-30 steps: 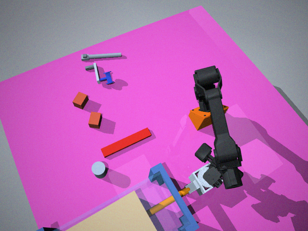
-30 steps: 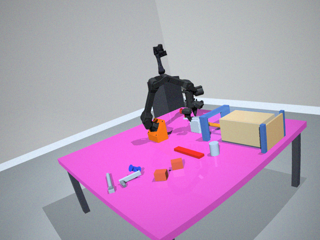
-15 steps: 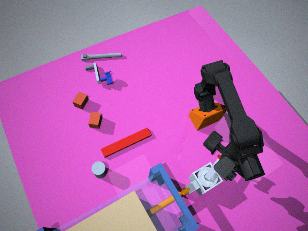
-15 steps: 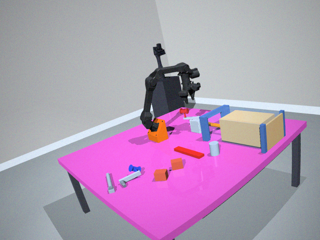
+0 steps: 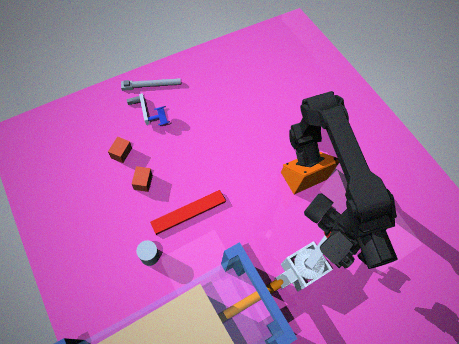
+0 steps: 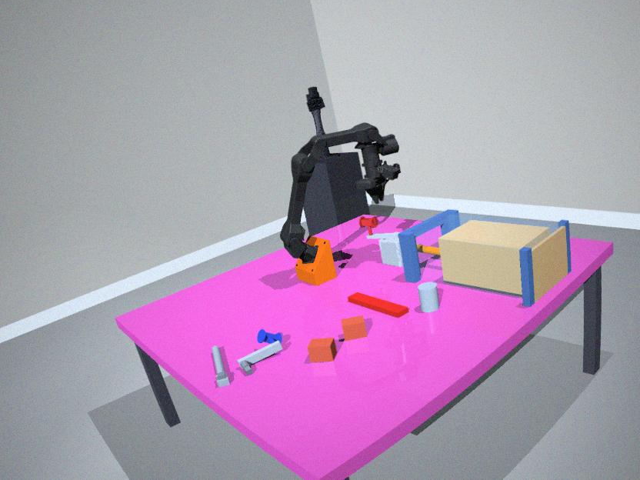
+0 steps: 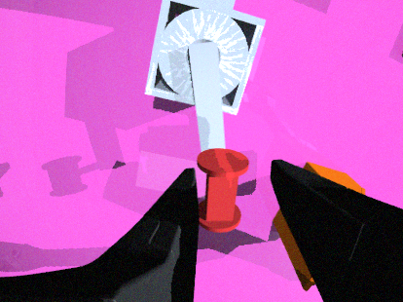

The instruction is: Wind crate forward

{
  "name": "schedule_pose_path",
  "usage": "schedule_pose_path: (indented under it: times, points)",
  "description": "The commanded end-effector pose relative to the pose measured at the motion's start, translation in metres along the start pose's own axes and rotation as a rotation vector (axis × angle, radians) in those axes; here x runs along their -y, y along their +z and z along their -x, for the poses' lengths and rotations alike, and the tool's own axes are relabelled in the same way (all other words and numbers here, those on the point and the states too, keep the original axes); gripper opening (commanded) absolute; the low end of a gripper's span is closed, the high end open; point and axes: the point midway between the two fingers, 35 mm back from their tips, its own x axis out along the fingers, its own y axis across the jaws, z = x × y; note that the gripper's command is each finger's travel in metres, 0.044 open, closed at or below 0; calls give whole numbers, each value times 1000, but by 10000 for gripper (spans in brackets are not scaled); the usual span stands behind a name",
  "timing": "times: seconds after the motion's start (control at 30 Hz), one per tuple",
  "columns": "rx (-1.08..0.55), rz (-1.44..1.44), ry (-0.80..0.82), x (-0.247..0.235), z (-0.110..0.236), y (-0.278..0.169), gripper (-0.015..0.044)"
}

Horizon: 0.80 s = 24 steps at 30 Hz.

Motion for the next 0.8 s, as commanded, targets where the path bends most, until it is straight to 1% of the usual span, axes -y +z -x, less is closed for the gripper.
schedule_pose_path:
  times: [0.0,0.1,0.77]
  points:
    - [-3,-4,4,0,1,0,72]
    - [-3,-4,4,0,1,0,0]
    - [-3,-4,4,0,1,0,0]
